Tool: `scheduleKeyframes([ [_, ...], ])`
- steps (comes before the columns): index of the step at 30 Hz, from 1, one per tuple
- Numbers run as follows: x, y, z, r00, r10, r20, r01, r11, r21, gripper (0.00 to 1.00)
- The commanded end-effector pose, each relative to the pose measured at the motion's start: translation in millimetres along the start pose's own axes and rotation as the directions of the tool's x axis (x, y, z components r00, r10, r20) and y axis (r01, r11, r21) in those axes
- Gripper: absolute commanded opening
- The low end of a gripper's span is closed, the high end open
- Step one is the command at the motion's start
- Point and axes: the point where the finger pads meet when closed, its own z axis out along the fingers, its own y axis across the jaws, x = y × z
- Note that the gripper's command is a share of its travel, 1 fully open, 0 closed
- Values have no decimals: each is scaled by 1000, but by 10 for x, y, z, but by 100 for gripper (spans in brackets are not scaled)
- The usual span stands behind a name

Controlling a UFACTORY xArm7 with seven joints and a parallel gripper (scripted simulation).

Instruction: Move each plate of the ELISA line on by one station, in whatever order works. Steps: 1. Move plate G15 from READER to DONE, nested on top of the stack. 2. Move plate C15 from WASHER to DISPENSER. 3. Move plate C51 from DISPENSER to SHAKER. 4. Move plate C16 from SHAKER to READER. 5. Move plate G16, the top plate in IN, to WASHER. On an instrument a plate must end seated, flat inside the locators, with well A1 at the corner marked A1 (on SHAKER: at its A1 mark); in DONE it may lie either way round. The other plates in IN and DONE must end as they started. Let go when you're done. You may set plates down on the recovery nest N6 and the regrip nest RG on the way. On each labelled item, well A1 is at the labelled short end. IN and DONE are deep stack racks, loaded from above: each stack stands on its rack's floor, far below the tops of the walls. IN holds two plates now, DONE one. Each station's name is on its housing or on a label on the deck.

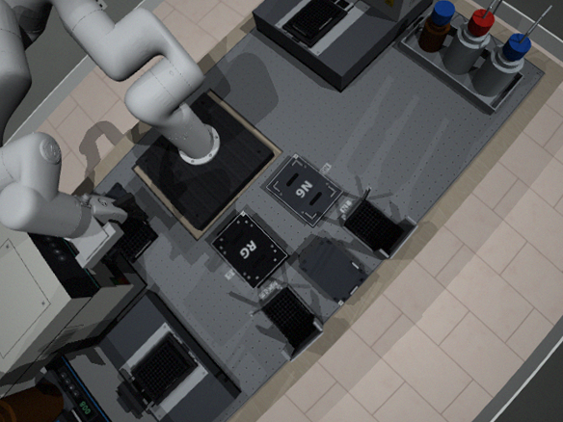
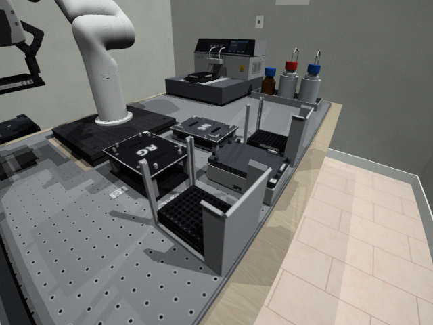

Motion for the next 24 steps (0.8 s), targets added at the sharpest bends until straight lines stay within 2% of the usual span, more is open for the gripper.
scheduleKeyframes([
  [1, -124, 40, -16, 1000, 2, -2, -2, 1000, -3, 0],
  [24, -727, 188, -15, 1000, 4, -2, -4, 1000, -4, 0],
])
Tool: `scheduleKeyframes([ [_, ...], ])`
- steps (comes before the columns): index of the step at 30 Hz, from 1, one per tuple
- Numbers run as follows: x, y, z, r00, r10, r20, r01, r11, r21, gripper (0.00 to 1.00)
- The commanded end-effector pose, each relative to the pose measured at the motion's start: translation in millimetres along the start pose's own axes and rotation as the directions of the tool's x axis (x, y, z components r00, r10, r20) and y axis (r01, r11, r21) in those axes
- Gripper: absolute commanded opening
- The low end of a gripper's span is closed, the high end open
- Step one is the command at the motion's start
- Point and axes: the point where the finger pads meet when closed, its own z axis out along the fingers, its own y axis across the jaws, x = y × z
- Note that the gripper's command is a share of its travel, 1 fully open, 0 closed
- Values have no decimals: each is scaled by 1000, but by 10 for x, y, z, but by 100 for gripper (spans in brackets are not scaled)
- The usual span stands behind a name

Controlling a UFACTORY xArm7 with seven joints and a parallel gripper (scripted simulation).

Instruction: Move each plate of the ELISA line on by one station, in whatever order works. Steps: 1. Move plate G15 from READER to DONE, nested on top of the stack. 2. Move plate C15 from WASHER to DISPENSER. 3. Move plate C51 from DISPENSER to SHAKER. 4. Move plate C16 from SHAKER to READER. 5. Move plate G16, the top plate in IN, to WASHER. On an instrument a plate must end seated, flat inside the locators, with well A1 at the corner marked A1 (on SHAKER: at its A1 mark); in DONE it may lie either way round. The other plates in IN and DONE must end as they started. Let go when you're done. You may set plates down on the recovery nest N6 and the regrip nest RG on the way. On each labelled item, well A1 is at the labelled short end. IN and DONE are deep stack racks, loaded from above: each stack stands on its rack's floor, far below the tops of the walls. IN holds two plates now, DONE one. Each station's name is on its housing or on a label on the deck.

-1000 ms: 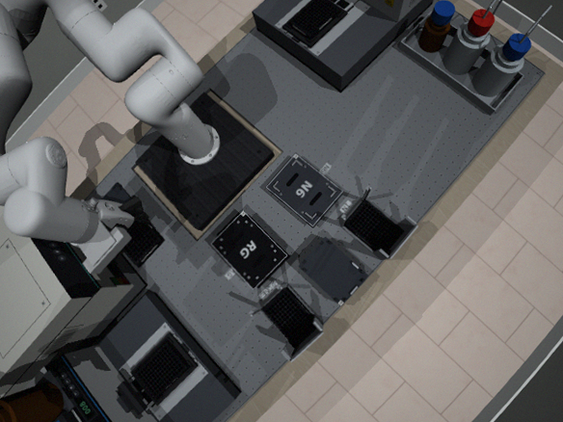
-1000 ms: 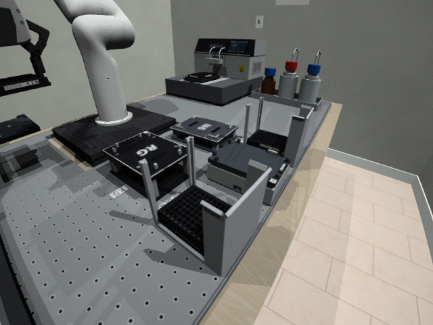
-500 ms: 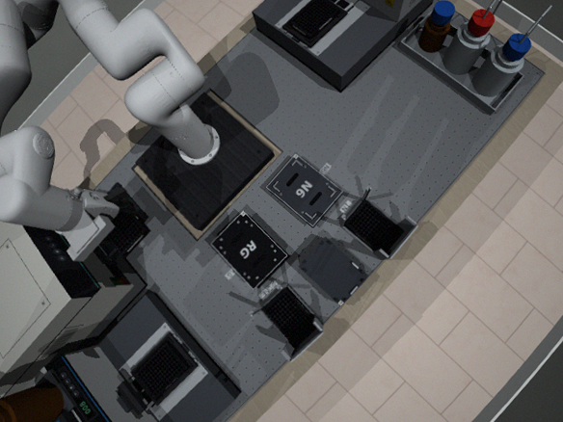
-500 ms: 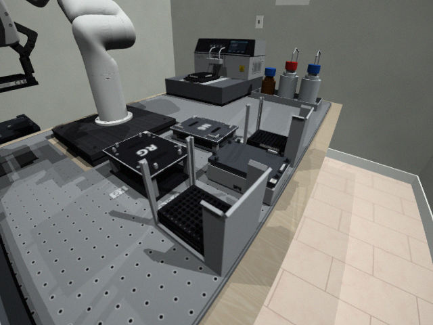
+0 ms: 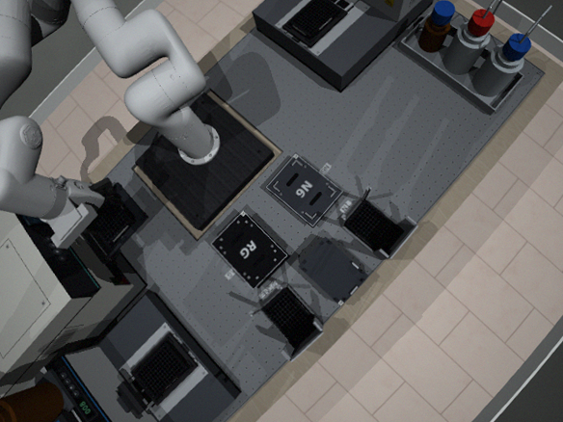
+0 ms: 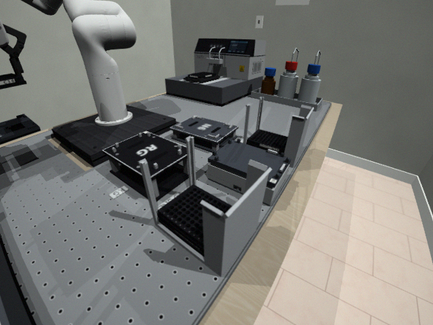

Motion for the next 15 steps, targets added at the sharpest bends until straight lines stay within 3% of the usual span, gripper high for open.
scheduleKeyframes([
  [1, -91, 32, -14, 1000, -1, -1, 1, 1000, -4, 0],
  [15, -498, 133, -14, 1000, -1, 0, 1, 1000, -4, 0],
])
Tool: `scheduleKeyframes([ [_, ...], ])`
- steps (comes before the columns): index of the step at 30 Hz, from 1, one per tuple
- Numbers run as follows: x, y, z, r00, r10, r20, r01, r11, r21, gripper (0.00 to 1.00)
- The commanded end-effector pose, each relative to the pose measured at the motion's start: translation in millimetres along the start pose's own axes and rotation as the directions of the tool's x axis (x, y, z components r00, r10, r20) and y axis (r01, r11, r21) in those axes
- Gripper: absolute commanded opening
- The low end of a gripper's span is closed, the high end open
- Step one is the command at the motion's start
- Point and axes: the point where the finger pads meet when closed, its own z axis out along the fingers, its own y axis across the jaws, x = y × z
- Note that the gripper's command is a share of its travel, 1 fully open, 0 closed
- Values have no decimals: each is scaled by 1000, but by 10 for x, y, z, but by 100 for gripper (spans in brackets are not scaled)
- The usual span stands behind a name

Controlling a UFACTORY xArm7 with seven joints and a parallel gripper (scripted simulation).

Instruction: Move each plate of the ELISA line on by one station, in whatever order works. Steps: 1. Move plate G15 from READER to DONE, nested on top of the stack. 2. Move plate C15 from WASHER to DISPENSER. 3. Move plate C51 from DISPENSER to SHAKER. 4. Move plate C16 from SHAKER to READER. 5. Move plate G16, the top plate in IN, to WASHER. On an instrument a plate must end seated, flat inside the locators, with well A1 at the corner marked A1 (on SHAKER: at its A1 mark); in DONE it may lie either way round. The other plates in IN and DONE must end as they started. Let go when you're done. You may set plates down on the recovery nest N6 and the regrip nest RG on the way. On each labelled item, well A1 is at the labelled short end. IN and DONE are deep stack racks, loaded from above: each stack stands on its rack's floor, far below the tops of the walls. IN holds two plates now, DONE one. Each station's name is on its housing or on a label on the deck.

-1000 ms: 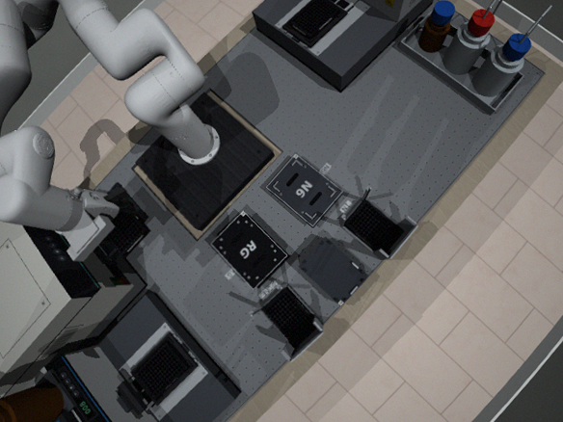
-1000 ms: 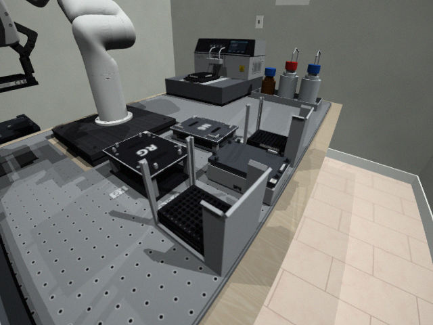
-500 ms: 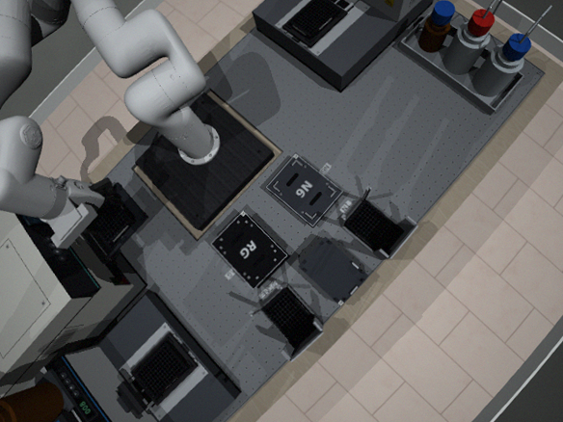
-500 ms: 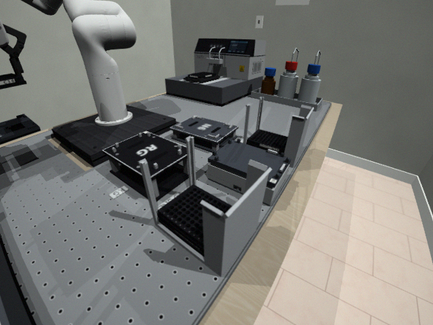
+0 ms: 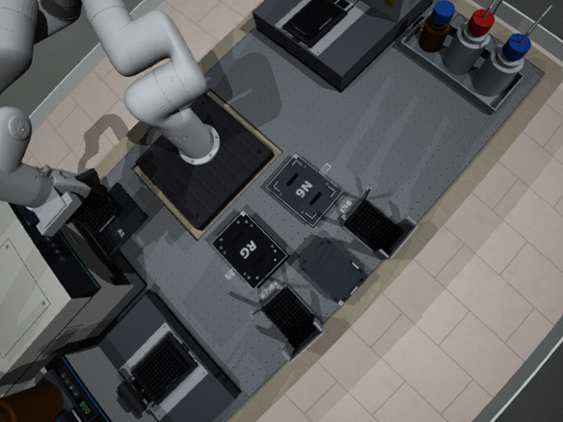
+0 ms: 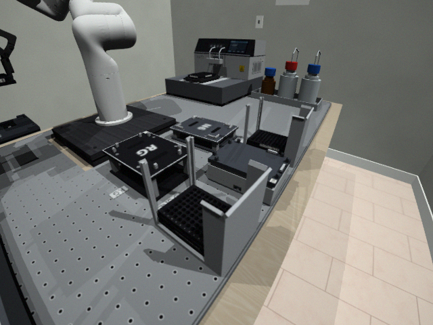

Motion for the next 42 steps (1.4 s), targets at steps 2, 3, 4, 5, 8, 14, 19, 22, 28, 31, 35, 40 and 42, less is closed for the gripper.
scheduleKeyframes([
  [2, -60, 25, -14, 1000, 0, -1, 0, 1000, -4, 0],
  [3, -59, 25, -14, 1000, 0, -1, 0, 1000, -4, 0],
  [4, -60, 25, -14, 1000, 0, -1, 0, 1000, -4, 0],
  [5, -60, 25, -14, 1000, 0, -1, 0, 1000, -4, 0],
  [8, -60, 25, -14, 1000, 0, -1, 0, 1000, -4, 0],
  [14, -60, 25, -14, 1000, 0, -1, 0, 1000, -4, 0],
  [19, -60, 25, -14, 1000, -1, -1, 1, 1000, -4, 0],
  [22, -60, 25, 13, 1000, 0, -1, 0, 1000, -4, 0],
  [28, -61, 25, 93, 1000, 0, -1, 0, 1000, -4, 0],
  [31, -61, 26, 133, 1000, 0, -1, 0, 1000, -4, 0],
  [35, -61, 26, 160, 1000, 0, -1, 0, 1000, -4, 0],
  [40, -61, 26, 227, 1000, 0, -1, 0, 1000, -4, 0],
  [42, -61, 26, 253, 1000, 0, -1, 0, 1000, -4, 0],
])
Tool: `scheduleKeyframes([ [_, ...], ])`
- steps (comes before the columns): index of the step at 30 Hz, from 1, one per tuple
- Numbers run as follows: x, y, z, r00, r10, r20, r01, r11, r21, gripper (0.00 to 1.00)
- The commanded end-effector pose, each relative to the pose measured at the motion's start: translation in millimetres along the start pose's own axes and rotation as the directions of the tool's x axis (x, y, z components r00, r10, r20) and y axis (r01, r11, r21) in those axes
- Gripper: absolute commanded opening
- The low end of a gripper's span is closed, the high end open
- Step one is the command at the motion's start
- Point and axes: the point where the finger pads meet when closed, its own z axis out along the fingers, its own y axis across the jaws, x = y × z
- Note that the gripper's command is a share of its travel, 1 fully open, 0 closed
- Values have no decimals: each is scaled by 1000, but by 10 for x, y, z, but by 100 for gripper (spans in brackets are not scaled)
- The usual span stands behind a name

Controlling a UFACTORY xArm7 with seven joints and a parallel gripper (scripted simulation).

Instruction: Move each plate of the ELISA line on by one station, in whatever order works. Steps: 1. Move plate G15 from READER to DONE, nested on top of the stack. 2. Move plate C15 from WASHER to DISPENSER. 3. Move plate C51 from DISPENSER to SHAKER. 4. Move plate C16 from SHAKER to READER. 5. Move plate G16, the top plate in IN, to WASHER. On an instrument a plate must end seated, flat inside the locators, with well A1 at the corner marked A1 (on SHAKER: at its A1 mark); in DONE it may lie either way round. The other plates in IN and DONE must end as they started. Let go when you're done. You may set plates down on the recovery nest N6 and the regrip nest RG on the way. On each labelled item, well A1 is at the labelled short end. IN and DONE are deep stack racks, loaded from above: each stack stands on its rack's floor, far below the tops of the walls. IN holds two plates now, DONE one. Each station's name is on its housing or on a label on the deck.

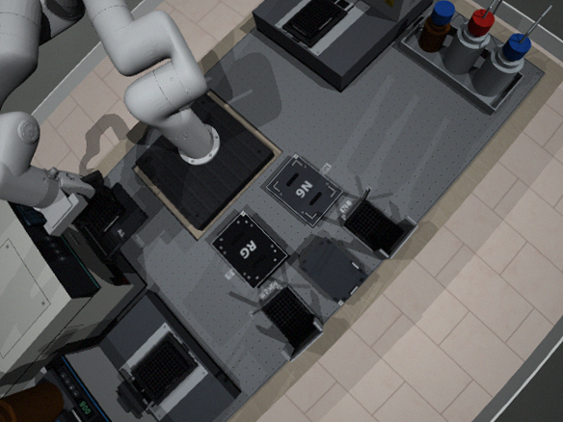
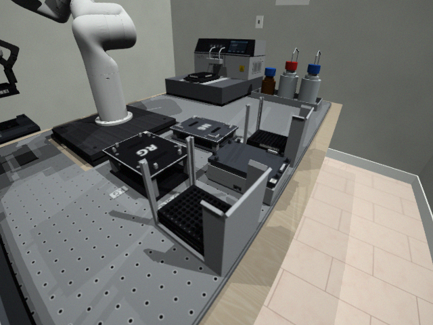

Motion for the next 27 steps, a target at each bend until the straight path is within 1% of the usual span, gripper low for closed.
scheduleKeyframes([
  [1, 0, 11, 42, 1000, 1, 0, -1, 1000, -3, 0],
  [8, 0, 11, 136, 1000, 1, 0, -1, 1000, -3, 0],
  [10, 0, 11, 136, 1000, 1, 0, -1, 1000, -3, 0],
  [25, 0, 12, 337, 1000, 1, 0, -1, 1000, -3, 0],
  [27, 0, 12, 337, 1000, 1, 0, -1, 1000, -3, 0],
])
